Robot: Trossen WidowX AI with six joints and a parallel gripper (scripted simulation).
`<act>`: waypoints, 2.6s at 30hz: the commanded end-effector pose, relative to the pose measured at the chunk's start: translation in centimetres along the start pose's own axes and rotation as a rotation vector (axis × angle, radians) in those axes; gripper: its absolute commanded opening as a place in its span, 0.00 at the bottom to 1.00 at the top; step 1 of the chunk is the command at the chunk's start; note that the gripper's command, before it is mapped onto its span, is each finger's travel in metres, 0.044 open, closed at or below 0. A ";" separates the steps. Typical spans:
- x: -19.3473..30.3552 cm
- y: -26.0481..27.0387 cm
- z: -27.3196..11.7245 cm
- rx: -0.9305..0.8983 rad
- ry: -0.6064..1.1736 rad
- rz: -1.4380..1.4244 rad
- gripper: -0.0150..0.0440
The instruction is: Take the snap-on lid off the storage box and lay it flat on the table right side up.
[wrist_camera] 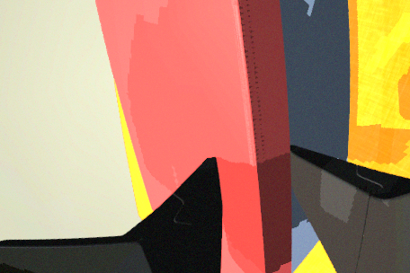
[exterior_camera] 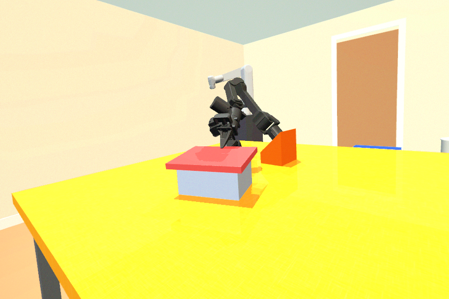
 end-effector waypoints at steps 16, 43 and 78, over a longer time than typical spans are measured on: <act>-0.3 1.4 -1.0 -0.002 0.001 0.002 0.25; -1.1 4.9 -2.3 -0.003 0.002 0.004 0.25; -2.2 10.0 -3.2 -0.005 0.003 0.005 0.25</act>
Point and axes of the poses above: the point midway between the two fingers, 35 mm back from their tips, its own z axis out along the fingers, its own y axis across the jaws, x = y × z, the point moved 7 cm from there along -z, back along the fingers, and after that the axes turned 12 degrees about -z, right-handed, at the moved point
